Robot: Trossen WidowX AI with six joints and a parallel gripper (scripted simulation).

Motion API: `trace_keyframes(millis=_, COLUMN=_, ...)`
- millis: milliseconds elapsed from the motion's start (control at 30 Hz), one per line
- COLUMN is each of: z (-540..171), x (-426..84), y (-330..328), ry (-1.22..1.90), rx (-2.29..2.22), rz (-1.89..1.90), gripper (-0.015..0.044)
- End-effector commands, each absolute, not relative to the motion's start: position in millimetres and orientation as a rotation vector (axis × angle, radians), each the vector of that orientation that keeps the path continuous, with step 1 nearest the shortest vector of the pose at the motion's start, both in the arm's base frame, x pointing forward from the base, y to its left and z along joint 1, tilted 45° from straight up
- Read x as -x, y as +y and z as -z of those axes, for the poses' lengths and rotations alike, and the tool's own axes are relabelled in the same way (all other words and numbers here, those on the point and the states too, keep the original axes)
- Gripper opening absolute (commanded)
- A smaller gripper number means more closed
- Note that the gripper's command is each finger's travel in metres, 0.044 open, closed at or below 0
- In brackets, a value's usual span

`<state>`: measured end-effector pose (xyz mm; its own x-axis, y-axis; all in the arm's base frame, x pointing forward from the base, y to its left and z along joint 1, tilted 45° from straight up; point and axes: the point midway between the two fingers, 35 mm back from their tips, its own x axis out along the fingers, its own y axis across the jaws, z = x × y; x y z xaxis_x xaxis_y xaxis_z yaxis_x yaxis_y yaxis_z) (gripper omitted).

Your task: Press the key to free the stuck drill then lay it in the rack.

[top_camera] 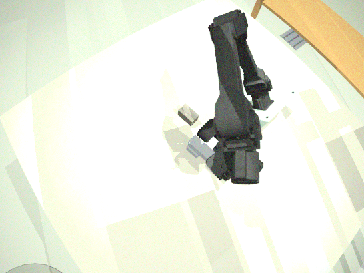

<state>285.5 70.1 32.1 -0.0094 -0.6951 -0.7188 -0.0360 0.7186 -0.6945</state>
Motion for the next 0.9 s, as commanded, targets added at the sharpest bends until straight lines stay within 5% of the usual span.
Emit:
trace_keyframes(millis=0, z=-24.1, x=-280.4, y=62.6, ry=1.537, rx=0.635, rz=0.589, gripper=0.0000)
trace_keyframes(millis=867, z=-18.2, x=-276.4, y=56.9, ry=1.537, rx=0.635, rz=0.589, gripper=0.0000)
